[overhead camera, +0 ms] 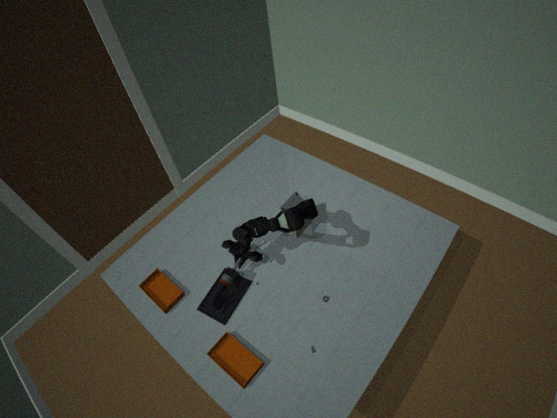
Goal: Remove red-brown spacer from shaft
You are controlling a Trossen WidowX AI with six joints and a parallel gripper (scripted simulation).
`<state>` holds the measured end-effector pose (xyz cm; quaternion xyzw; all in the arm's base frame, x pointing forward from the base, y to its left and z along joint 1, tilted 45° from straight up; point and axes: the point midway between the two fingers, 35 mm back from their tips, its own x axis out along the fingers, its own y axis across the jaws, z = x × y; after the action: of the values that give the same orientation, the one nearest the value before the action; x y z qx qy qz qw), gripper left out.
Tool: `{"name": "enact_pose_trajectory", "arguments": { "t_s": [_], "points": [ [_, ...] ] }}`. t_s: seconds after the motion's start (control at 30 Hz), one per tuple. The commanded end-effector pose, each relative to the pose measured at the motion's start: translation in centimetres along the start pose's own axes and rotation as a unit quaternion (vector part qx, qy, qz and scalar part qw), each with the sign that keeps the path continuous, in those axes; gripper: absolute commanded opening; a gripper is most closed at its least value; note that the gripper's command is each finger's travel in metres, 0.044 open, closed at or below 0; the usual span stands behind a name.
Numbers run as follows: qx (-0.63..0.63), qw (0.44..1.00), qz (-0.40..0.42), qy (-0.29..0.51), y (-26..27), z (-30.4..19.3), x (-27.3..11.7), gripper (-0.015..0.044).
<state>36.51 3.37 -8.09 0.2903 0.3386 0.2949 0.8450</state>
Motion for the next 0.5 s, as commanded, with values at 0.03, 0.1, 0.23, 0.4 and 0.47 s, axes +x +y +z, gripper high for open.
{"name": "enact_pose_trajectory", "arguments": {
  "t_s": [0.03, 0.1, 0.23, 0.4, 0.47],
  "points": [
    [-0.002, 1.0, 0.001, 0.0, 0.05, -0.1, -0.08, 0.0],
    [-0.002, 1.0, 0.001, 0.0, 0.05, -0.11, -0.1, 0.0],
    [-0.002, 1.0, 0.001, 0.0, 0.05, -0.14, -0.13, 0.0],
    [-0.002, 1.0, 0.001, 0.0, 0.05, -0.18, -0.16, 0.0],
    [-0.002, 1.0, 0.001, 0.0, 0.04, -0.19, -0.18, 0.0]
  ]
}}
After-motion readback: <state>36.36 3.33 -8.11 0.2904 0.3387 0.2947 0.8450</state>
